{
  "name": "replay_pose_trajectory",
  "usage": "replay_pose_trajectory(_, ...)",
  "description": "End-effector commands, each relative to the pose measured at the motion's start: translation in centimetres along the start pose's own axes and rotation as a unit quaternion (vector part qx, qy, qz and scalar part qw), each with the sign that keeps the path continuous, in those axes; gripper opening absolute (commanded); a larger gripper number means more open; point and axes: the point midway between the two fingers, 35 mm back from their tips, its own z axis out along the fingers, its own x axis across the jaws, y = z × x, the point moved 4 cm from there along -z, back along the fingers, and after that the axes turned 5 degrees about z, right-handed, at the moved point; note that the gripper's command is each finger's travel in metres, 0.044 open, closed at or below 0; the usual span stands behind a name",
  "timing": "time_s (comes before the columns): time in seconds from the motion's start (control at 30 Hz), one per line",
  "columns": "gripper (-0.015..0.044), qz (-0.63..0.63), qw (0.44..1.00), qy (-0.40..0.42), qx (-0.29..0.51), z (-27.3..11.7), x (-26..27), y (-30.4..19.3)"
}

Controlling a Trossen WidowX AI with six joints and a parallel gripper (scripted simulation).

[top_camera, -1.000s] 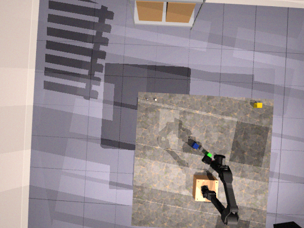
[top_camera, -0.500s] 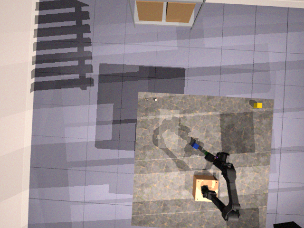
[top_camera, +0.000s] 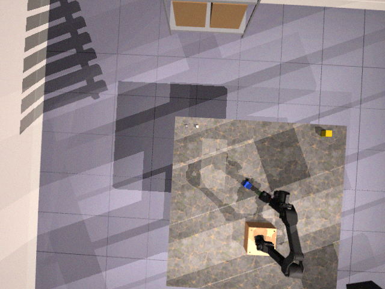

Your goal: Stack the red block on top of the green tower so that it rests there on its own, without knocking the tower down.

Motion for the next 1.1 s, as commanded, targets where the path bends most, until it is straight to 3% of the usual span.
replay_pose_trajectory(0.0,0.0000,-0.002,1.000,-0.003,0.006,1.79,-0.11,-0.17)
replay_pose_trajectory(1.07,0.0000,-0.002,1.000,-0.003,0.006,2.68,-0.14,-0.21)
